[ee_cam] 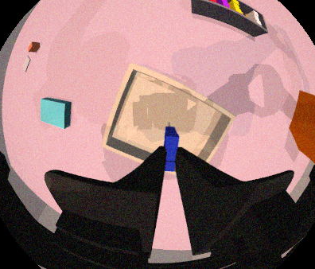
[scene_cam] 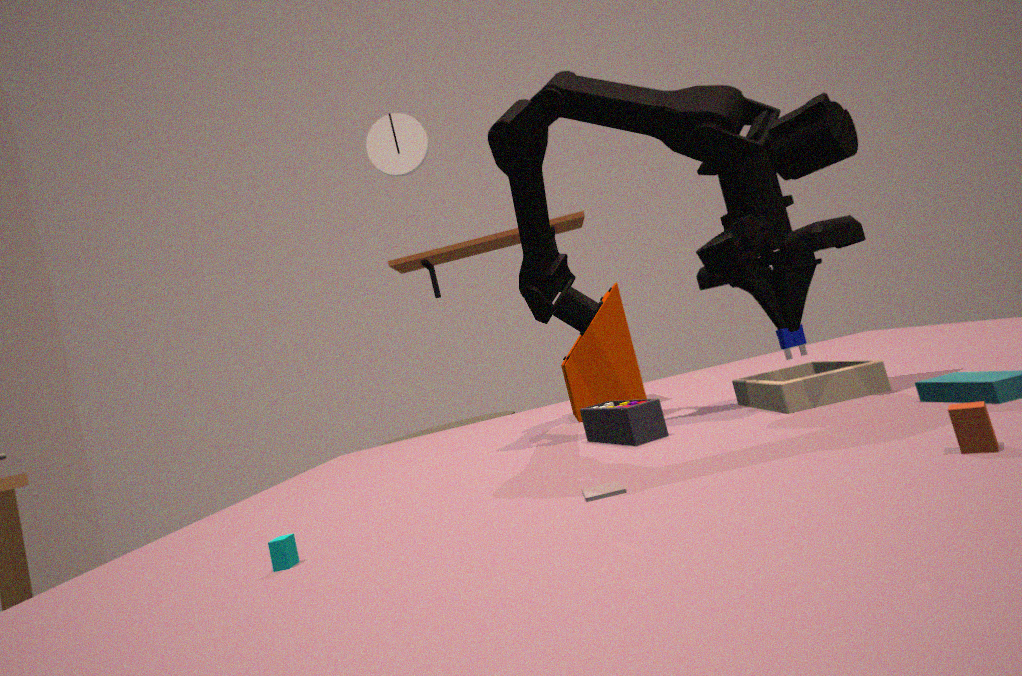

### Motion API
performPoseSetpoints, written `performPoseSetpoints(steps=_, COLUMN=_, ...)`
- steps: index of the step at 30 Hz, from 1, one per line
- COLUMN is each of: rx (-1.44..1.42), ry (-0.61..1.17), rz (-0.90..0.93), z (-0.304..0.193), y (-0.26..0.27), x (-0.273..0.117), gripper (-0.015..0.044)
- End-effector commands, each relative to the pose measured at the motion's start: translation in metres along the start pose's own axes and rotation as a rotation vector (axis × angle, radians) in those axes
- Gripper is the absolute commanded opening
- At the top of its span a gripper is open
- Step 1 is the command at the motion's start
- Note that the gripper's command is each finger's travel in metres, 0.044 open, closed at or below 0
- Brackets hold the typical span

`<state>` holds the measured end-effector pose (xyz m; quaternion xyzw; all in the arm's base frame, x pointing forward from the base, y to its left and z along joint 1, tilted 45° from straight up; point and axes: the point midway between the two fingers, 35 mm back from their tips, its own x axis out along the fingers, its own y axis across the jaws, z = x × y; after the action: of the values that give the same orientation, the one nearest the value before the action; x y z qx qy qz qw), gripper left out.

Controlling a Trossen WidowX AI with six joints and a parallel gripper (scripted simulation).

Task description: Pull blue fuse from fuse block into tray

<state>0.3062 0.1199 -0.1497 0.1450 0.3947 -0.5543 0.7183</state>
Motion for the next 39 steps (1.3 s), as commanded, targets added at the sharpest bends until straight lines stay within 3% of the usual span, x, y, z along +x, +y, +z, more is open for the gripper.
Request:
performPoseSetpoints(steps=1, rx=-0.008, ry=-0.005, rz=-0.004, z=0.0, y=-0.002, x=0.008, gripper=0.0)
performPoseSetpoints(steps=11, rx=-0.008, ry=-0.006, rz=-0.005, z=0.0, y=-0.003, x=0.02, gripper=0.0)
performPoseSetpoints(steps=24, rx=-0.001, ry=-0.002, rz=-0.002, z=0.0, y=-0.001, x=0.014, gripper=0.033)
performPoseSetpoints(steps=28, rx=-0.008, ry=-0.004, rz=-0.004, z=0.0, y=-0.003, x=-0.02, gripper=0.033)
performPoseSetpoints(steps=39, rx=-0.011, ry=-0.007, rz=-0.003, z=0.0, y=-0.003, x=-0.019, gripper=0.033)
